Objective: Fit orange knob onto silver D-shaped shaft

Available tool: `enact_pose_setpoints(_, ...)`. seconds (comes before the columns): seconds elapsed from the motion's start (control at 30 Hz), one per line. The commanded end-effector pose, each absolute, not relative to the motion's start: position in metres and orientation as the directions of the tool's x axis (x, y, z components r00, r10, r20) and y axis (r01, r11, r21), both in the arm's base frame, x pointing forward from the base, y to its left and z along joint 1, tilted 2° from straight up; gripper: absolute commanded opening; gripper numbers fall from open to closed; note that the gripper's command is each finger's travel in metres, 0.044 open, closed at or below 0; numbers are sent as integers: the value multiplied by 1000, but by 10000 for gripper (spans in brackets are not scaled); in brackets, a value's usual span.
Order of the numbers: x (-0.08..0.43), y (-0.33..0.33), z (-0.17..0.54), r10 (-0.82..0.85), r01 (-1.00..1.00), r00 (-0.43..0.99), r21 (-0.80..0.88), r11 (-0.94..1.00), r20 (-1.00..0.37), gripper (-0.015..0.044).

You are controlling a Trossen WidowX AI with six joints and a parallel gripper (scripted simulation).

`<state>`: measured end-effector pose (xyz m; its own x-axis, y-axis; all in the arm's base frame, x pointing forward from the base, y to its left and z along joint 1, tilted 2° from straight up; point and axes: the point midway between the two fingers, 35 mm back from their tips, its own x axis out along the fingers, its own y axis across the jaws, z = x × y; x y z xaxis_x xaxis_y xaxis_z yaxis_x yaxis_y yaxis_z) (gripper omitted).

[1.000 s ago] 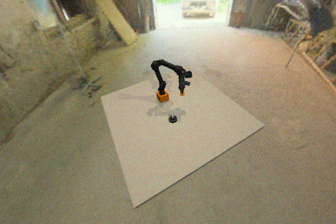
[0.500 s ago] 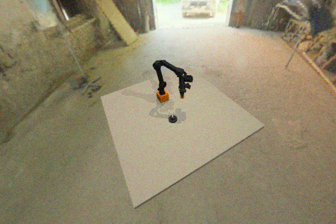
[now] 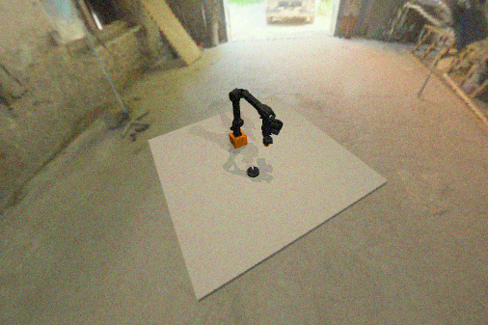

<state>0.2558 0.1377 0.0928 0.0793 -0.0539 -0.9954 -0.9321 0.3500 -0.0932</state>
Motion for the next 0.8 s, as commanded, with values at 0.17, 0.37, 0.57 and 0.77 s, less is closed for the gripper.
enact_pose_setpoints(0.17, 264, 140, 64, -21, -936, 22, -28, 352, -1000, 0)
enact_pose_setpoints(0.37, 269, 141, 29, -19, -935, 19, -25, 353, -1000, 0)
enact_pose_setpoints(0.57, 271, 141, -3, -18, -935, 16, -21, 354, -1000, 0)
enact_pose_setpoints(0.77, 272, 140, -31, -17, -935, 13, -18, 354, -1000, 0)
